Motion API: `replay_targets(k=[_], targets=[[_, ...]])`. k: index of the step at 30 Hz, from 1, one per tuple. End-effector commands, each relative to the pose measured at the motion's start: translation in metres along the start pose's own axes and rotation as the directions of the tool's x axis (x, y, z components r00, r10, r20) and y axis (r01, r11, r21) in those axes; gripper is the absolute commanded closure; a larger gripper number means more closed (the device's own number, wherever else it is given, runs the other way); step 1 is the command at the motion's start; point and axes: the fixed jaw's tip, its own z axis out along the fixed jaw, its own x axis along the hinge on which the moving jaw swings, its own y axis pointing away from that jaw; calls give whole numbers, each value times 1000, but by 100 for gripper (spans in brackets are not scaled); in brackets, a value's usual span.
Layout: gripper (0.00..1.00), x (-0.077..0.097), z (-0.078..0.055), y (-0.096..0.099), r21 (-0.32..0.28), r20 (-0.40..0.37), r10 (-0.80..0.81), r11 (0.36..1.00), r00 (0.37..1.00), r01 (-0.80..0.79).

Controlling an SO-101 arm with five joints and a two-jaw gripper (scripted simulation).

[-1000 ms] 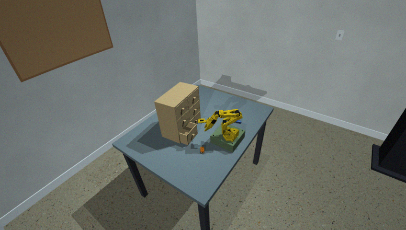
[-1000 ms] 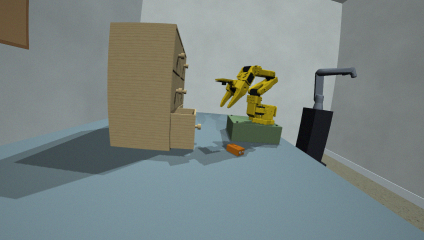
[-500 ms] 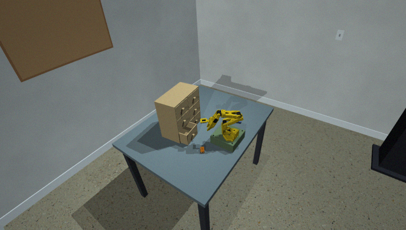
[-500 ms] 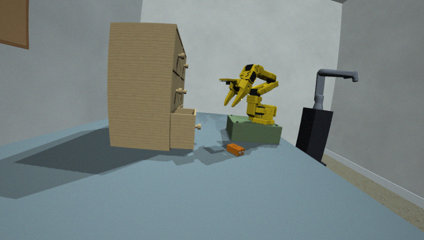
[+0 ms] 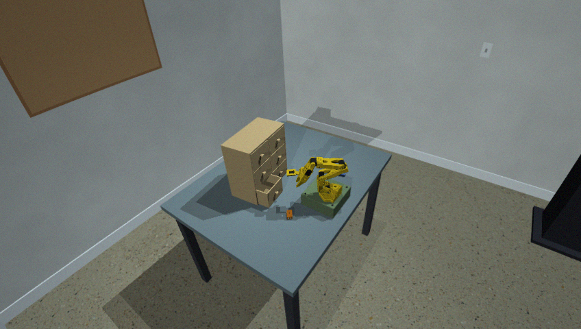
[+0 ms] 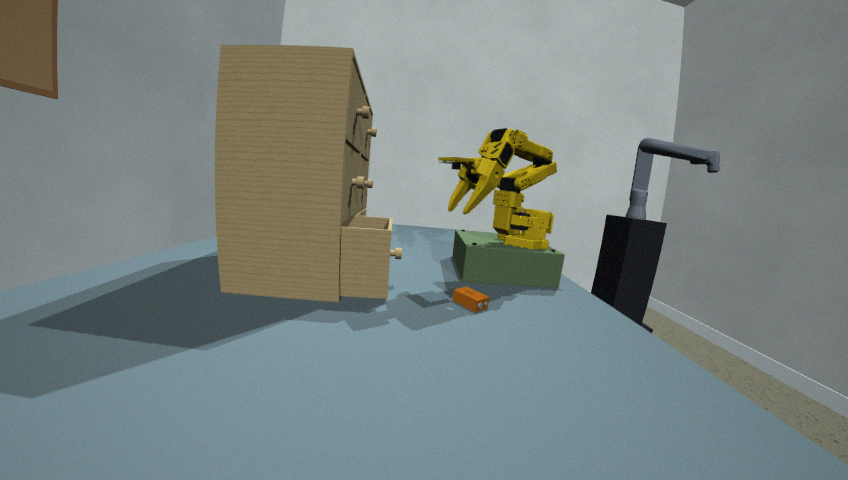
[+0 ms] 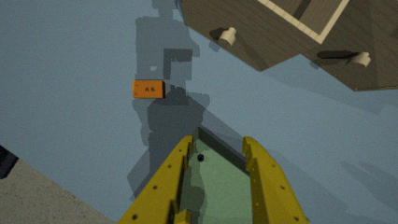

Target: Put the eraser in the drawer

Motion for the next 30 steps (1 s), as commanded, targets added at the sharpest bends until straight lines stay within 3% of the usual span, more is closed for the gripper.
replay_targets(k=[1, 7, 15, 22, 24, 26, 30], targets=[[79, -1, -2, -1, 4, 10, -2, 1000, 1000, 2], [79, -1, -2, -1, 4, 10, -2, 1000, 1000, 2], [77, -40, -66, -4, 19, 261, 8, 1000, 965, -13], [76, -46, -127, -5, 29, 468, 12, 999, 884, -29], [76, -46, -127, -5, 29, 468, 12, 999, 884, -29], [75, -44, -139, -5, 31, 507, 12, 999, 862, -32], [74, -44, -139, -5, 31, 507, 12, 999, 862, -32]])
